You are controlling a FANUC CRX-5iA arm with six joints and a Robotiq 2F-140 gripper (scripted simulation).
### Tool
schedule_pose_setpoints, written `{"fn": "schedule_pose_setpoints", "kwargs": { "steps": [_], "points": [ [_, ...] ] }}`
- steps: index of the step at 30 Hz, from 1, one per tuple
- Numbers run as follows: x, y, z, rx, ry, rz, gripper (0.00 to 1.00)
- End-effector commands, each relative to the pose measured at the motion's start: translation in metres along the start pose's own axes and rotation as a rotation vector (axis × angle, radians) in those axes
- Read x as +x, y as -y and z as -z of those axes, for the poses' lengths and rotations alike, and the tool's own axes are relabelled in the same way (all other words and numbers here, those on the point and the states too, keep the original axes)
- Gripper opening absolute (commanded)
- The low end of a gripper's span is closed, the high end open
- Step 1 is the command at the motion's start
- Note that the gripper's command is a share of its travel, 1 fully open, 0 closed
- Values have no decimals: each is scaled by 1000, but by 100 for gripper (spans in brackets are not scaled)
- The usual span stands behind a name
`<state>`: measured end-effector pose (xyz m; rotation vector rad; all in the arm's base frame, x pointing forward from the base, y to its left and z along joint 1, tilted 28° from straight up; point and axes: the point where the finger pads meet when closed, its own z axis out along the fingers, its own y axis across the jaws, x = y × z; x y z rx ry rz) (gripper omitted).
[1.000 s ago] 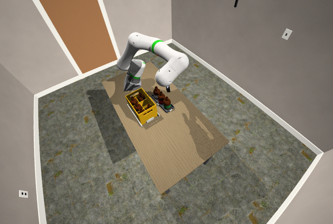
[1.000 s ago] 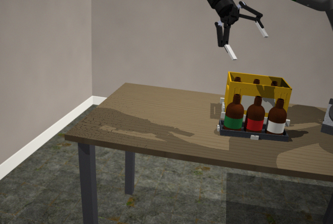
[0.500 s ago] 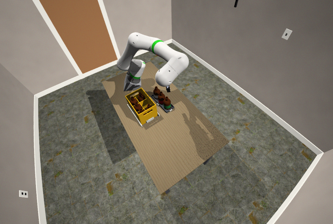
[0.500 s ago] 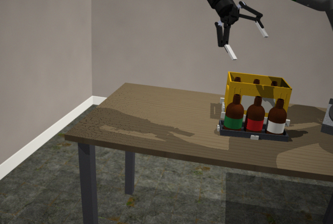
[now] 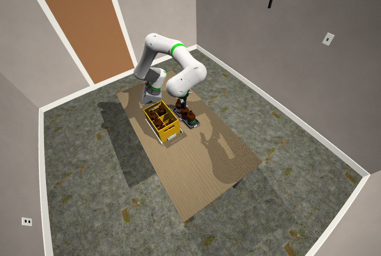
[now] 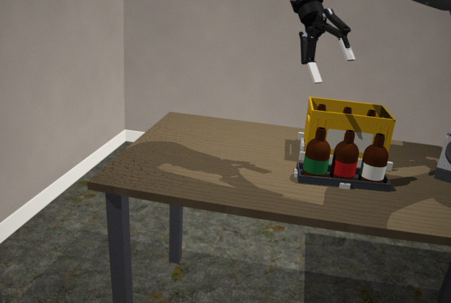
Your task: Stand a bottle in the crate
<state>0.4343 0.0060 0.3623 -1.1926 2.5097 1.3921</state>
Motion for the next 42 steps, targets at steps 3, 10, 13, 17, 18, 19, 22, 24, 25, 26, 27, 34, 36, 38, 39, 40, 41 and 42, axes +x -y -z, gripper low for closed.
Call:
{"fn": "schedule_pose_setpoints", "kwargs": {
  "steps": [3, 10, 13, 17, 18, 19, 22, 24, 25, 26, 27, 34, 36, 38, 39, 40, 41, 42],
  "points": [
    [15, 24, 1, 73, 64, -189, 100],
    [46, 61, 4, 166, 154, -458, 100],
    [62, 75, 5, 203, 191, -565, 100],
    [86, 95, 7, 253, 242, -710, 100],
    [92, 99, 8, 265, 254, -743, 100],
    [99, 104, 8, 277, 267, -778, 100],
    [105, 108, 9, 290, 280, -814, 100],
    [129, 122, 10, 330, 323, -927, 100],
    [135, 126, 11, 340, 334, -957, 100],
    [136, 126, 11, 342, 336, -962, 100],
    [151, 134, 11, 365, 361, -1027, 100],
    [210, 158, 14, 453, 460, -1264, 100],
    [226, 163, 14, 476, 487, -1324, 100],
    [226, 163, 14, 476, 487, -1324, 100],
    [235, 166, 14, 488, 501, -1354, 100],
    [238, 167, 14, 493, 506, -1367, 100],
    [239, 167, 14, 494, 507, -1369, 100],
    [239, 167, 14, 494, 507, -1369, 100]
  ]
}}
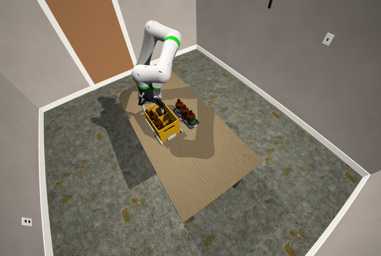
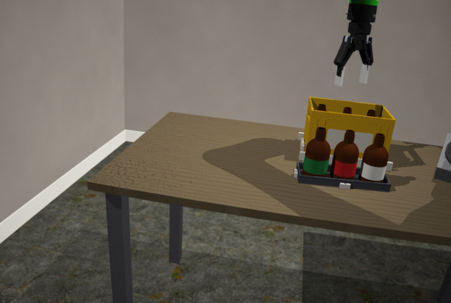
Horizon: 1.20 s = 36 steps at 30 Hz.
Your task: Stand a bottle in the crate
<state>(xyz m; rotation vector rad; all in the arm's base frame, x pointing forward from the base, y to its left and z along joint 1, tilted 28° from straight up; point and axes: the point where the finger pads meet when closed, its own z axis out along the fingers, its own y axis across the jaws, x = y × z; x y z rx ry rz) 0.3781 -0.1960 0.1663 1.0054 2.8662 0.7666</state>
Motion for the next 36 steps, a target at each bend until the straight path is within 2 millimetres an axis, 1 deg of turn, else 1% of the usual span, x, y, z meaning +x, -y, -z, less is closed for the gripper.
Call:
{"fn": "schedule_pose_setpoints", "kwargs": {
  "steps": [1, 2, 36],
  "points": [
    [-1, 5, -1, 8, 11, -18, 100],
    [-1, 5, -1, 8, 11, -18, 0],
    [-1, 4, -1, 8, 11, -18, 0]
  ]
}}
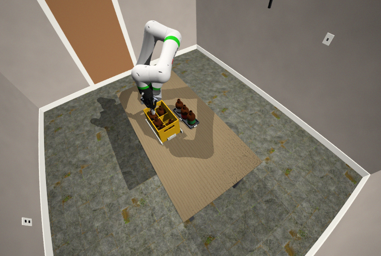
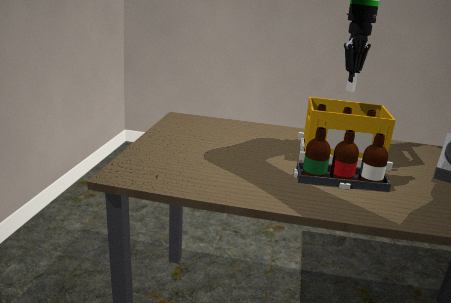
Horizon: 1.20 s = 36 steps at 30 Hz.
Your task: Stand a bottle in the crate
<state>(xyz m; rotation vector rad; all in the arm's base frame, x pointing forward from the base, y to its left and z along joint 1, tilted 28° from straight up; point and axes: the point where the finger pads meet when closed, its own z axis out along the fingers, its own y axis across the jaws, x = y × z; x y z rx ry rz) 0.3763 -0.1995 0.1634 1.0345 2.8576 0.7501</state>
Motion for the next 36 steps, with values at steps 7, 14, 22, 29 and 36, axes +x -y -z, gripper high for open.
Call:
{"fn": "schedule_pose_setpoints", "kwargs": {
  "steps": [7, 14, 22, 29, 36],
  "points": [
    [49, -88, -1, 22, 7, 26, 0],
    [109, -146, -1, 3, 2, 48, 0],
    [166, -204, 0, -1, 0, 50, 38],
    [166, -204, 0, -1, 0, 50, 38],
    [166, -204, 0, -1, 0, 50, 38]
  ]
}}
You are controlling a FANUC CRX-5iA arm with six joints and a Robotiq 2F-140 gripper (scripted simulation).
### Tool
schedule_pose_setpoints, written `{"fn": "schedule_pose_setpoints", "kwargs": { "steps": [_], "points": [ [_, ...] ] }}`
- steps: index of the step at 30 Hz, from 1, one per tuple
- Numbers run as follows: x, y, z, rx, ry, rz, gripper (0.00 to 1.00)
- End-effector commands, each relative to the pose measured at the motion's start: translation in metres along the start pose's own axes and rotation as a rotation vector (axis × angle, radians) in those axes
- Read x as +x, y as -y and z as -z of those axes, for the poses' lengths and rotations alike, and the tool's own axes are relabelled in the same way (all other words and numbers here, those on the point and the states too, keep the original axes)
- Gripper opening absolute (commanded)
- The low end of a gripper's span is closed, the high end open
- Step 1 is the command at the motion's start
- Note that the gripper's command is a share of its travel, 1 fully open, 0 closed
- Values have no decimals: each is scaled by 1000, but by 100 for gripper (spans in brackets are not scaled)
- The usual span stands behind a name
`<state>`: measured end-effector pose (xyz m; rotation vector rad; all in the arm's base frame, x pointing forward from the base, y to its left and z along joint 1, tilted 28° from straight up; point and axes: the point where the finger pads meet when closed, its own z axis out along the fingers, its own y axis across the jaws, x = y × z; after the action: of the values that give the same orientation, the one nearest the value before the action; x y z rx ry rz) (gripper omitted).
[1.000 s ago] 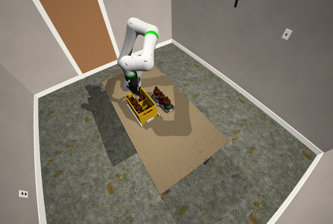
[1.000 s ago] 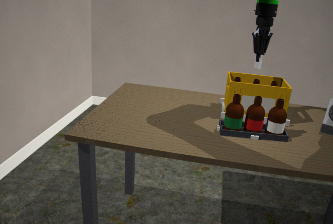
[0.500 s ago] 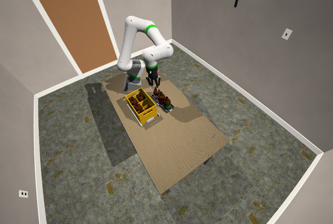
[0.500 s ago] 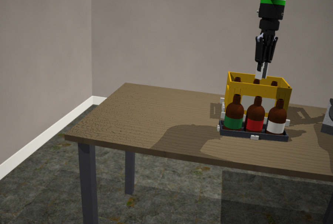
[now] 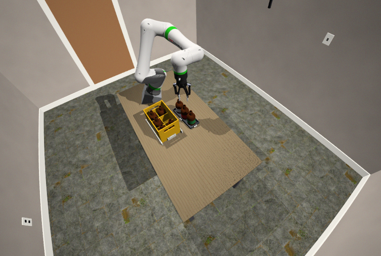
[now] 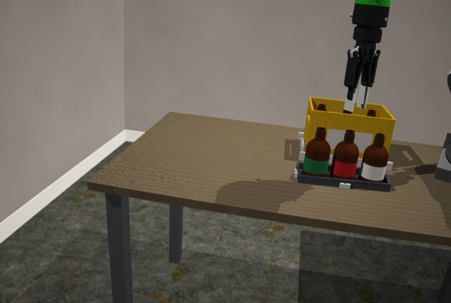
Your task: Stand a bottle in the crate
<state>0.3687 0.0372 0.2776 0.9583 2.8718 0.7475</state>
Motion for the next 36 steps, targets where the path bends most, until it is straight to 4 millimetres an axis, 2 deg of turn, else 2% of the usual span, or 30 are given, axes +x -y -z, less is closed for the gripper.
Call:
{"fn": "schedule_pose_setpoints", "kwargs": {
  "steps": [1, 26, 36],
  "points": [
    [0, 0, 0, 0, 0, 0, 38],
    [0, 0, -1, 0, 0, 0, 38],
    [0, 0, -9, 1, 0, 0, 38]
  ]
}}
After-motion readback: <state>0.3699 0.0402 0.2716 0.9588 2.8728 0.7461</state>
